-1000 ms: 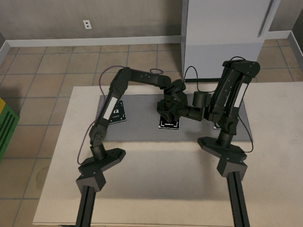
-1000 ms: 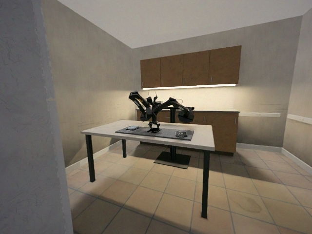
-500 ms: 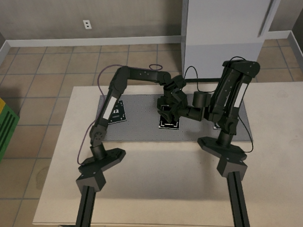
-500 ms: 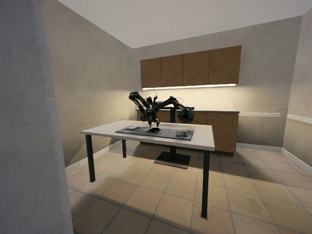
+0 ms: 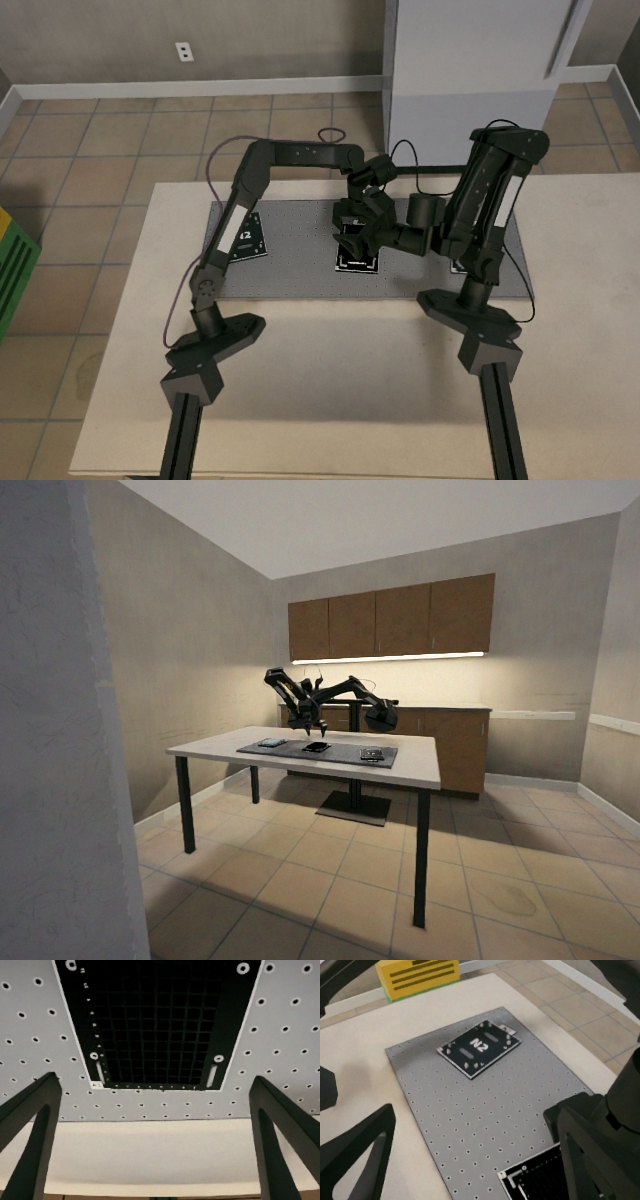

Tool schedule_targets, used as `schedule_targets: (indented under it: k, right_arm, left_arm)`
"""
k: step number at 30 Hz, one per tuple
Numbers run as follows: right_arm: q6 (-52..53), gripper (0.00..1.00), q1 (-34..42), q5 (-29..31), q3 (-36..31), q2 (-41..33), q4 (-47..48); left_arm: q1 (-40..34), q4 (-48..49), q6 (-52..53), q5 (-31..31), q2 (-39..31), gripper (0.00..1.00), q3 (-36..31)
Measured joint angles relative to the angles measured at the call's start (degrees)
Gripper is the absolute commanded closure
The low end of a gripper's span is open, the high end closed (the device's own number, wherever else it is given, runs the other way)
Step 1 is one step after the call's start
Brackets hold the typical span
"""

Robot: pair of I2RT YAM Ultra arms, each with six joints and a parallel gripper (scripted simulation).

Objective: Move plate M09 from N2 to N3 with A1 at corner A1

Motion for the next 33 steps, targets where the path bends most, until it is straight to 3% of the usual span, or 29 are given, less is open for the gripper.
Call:
schedule_targets:
  k: [8,12,25,33]
  right_arm:
    - [0.0,0.0,0.0,0.0,0.0,0.0,0.0]
    - [0.0,0.0,0.0,0.0,0.0,0.0,0.0]
    - [0.0,0.0,0.0,0.0,0.0,0.0,0.0]
    - [0.0,0.0,0.0,0.0,0.0,0.0,0.0]
  left_arm:
    - [0.02,7.32,6.23,0.15,-0.15,0.0,-1.03]
    - [0.04,14.86,12.81,0.17,-1.64,0.0,-4.76]
    - [0.72,45.4,37.46,0.17,-12.15,0.0,-20.28]
    - [0.87,66.6,53.02,0.66,-17.88,0.0,-39.15]
